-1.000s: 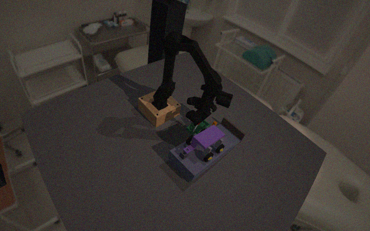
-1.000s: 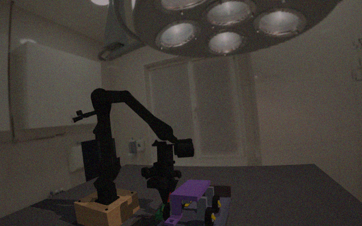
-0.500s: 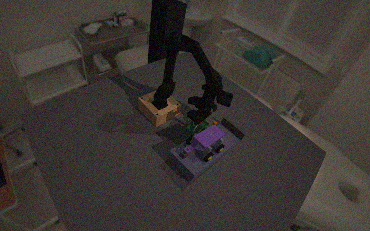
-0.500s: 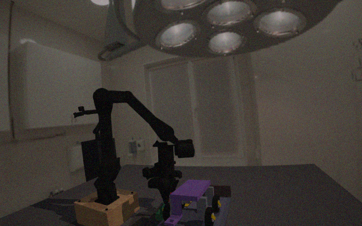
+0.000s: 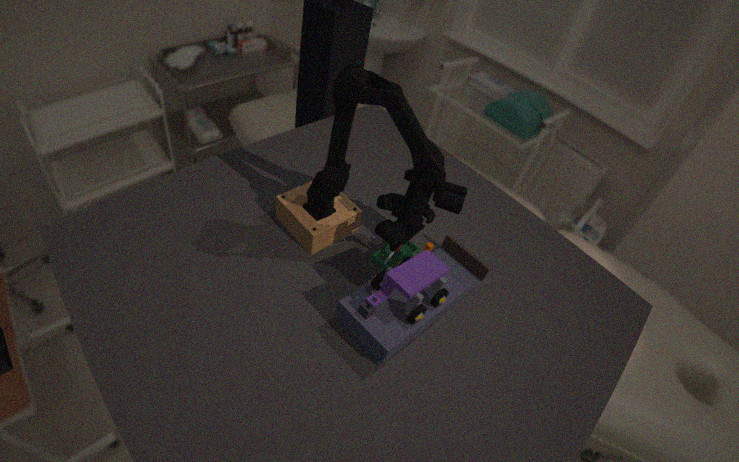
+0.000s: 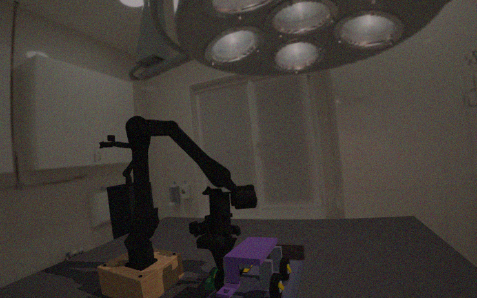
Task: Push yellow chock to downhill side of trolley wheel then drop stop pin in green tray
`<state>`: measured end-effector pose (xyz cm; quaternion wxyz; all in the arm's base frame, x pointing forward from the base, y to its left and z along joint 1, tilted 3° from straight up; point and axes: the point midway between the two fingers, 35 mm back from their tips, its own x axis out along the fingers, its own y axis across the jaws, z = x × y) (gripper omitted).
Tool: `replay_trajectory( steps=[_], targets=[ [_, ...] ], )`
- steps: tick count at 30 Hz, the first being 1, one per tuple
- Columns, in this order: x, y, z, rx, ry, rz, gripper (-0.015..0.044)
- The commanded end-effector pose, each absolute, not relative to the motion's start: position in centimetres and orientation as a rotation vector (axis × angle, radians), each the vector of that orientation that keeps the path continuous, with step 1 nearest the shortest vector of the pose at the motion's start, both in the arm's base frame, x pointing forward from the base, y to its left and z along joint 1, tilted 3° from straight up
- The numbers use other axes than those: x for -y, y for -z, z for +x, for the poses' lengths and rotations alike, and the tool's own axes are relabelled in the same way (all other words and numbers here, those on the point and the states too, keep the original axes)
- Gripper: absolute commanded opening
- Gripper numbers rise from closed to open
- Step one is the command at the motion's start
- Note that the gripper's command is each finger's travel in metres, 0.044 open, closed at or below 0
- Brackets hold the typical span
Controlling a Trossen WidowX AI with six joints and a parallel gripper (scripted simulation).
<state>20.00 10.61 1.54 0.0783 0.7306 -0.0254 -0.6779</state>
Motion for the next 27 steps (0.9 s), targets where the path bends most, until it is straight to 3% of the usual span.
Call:
replay_trajectory(
  steps=[1,27],
  targets=[
    [-10.9,-1.4,20.0,0.079,2.029,2.188,0.0190],
    [-12.0,-0.5,20.0,0.078,2.029,2.188,0.0190]
  ],
)
